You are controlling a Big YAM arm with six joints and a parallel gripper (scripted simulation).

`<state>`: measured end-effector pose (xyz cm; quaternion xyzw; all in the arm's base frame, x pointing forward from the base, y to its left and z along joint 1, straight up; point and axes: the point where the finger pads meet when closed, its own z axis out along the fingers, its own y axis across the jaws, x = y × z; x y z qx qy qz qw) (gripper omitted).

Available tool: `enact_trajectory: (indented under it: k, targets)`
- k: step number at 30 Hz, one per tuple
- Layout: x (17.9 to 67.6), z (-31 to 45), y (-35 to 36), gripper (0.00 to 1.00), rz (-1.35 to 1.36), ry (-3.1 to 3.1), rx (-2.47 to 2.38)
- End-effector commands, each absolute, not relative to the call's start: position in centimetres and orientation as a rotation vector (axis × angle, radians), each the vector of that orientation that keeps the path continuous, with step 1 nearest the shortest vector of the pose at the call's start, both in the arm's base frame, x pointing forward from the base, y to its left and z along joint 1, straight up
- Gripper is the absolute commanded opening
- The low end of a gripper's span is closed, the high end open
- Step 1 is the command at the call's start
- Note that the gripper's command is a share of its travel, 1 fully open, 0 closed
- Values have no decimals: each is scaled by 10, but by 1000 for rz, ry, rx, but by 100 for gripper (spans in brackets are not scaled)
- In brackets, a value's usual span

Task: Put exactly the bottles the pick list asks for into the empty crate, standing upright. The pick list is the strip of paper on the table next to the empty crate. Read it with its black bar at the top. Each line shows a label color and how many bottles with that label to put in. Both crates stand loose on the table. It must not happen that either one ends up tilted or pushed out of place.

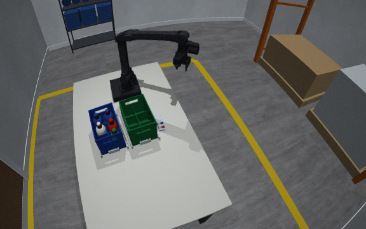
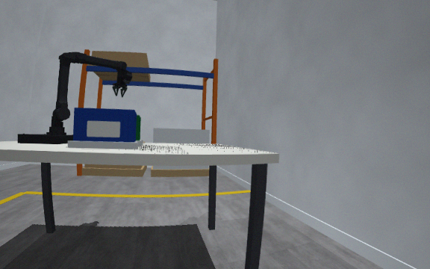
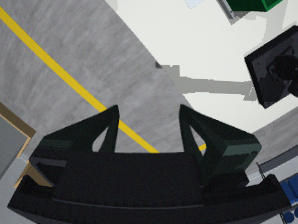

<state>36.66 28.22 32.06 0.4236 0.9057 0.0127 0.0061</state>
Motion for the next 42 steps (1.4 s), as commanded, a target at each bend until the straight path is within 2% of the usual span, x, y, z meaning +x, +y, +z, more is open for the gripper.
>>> enact_trajectory:
  k: [1,8,12,14,42]
  targets:
    - [375,365,275,61,181,2756,1364]
    - [369,367,280,61,185,2770,1334]
    - [365,334,274,61,75,2804,1359]
    - [365,351,274,61,131,2785,1350]
    - [358,345,266,61,108,2793,1353]
